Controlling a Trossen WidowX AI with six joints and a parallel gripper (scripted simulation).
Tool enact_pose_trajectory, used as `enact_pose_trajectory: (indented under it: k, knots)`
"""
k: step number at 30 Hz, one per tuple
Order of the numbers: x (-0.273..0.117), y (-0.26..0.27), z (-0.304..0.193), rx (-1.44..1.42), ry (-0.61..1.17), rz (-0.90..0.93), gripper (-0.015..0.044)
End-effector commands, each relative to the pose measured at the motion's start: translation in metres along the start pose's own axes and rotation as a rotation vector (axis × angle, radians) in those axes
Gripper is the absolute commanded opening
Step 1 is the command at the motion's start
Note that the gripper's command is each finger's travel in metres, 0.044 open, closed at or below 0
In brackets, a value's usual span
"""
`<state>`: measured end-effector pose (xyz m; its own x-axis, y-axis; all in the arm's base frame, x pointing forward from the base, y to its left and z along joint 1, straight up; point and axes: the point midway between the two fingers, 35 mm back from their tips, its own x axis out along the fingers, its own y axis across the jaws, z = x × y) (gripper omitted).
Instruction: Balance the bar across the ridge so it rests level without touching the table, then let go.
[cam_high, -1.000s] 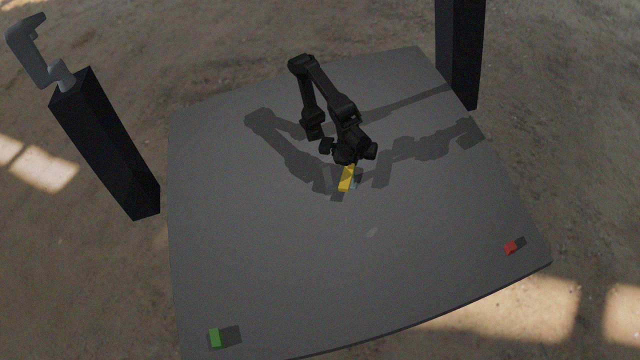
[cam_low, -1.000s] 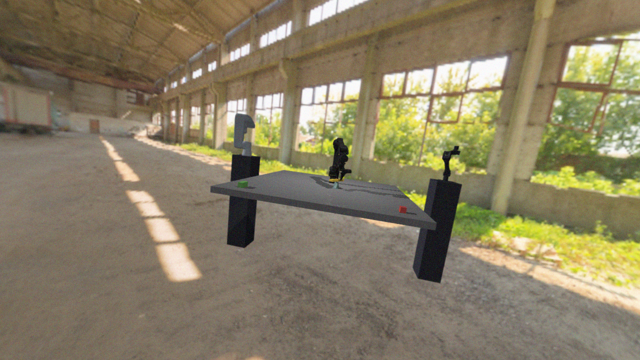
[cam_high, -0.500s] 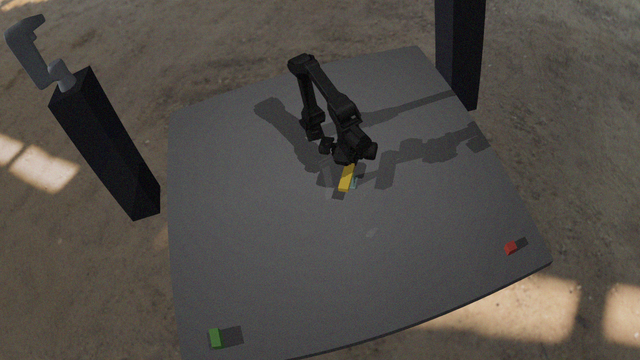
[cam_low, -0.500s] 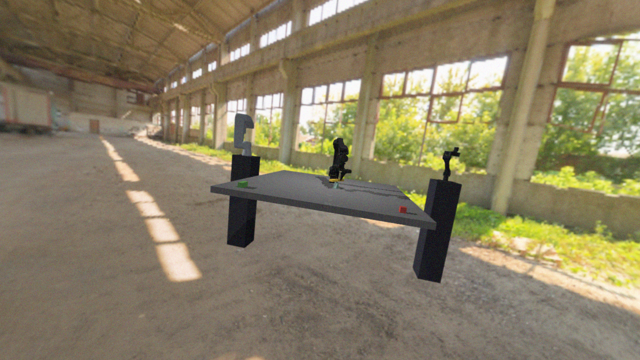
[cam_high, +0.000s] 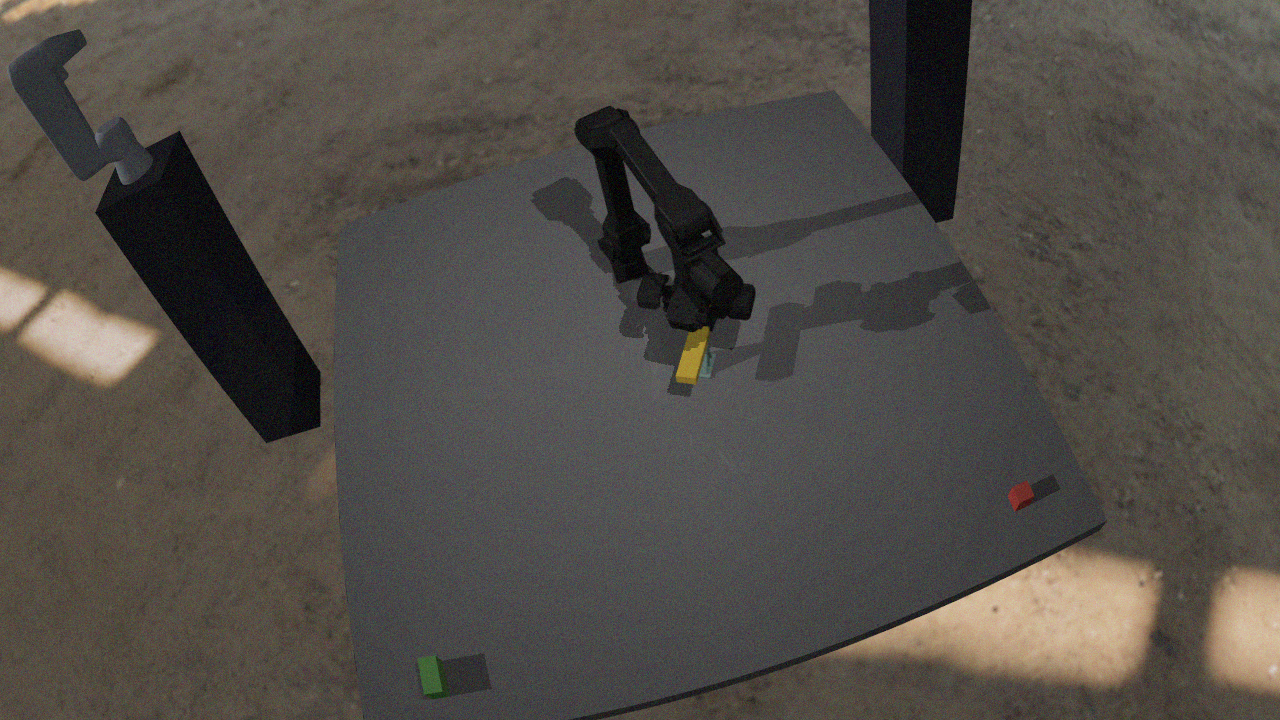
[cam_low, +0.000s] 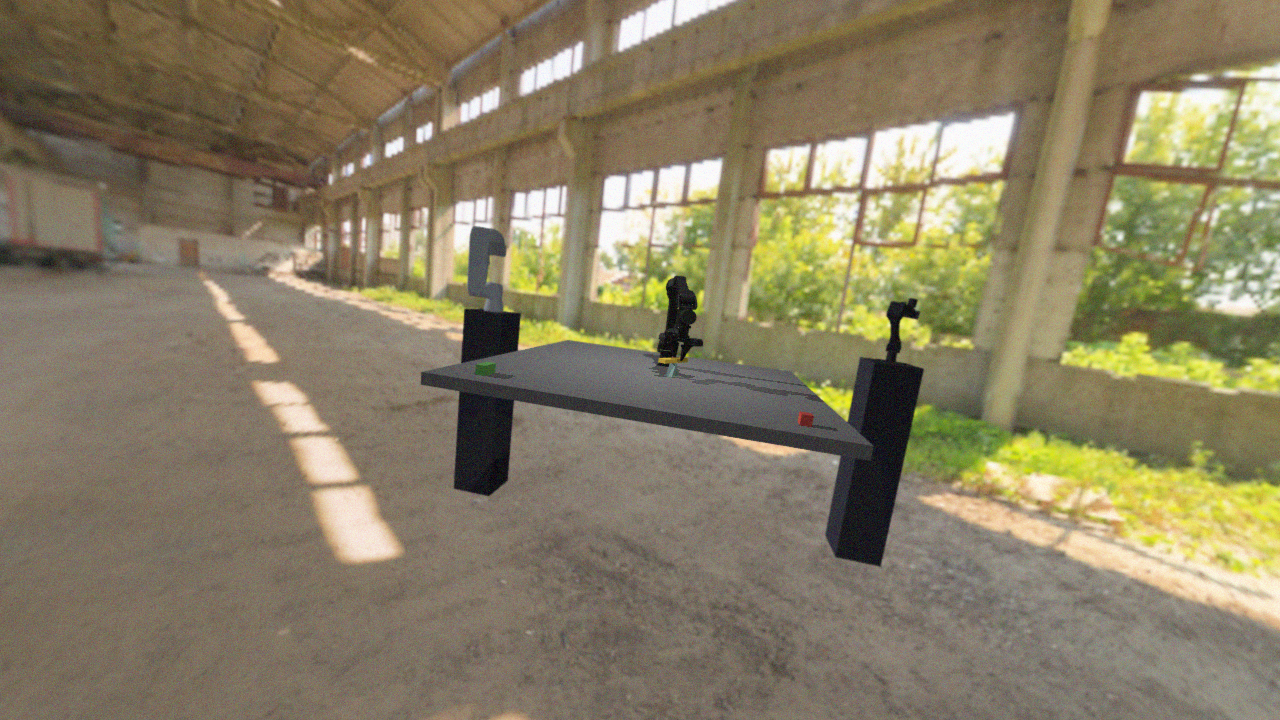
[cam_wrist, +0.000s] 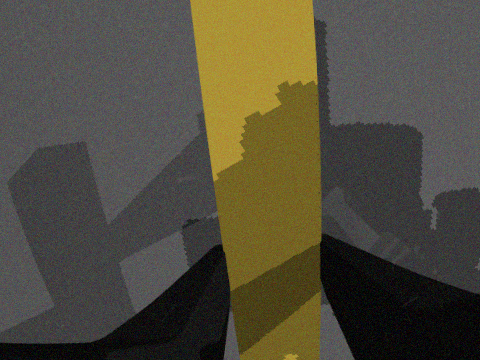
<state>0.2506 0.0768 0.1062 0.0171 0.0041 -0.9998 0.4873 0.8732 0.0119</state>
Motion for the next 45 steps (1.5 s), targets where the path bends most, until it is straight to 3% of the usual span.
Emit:
enact_pose_trajectory:
  k: [1, 36, 42, 45]
  knots:
    - [-0.0014, 0.0007, 0.0004, -0.002, -0.002, 0.003, 0.0]
    - [-0.0001, 0.0, 0.0, 0.0, 0.0, 0.0, 0.0]
    - [-0.0001, 0.0, 0.0, 0.0, 0.0, 0.0, 0.0157]
    - [-0.0001, 0.0, 0.0, 0.0, 0.0, 0.0, 0.0167]
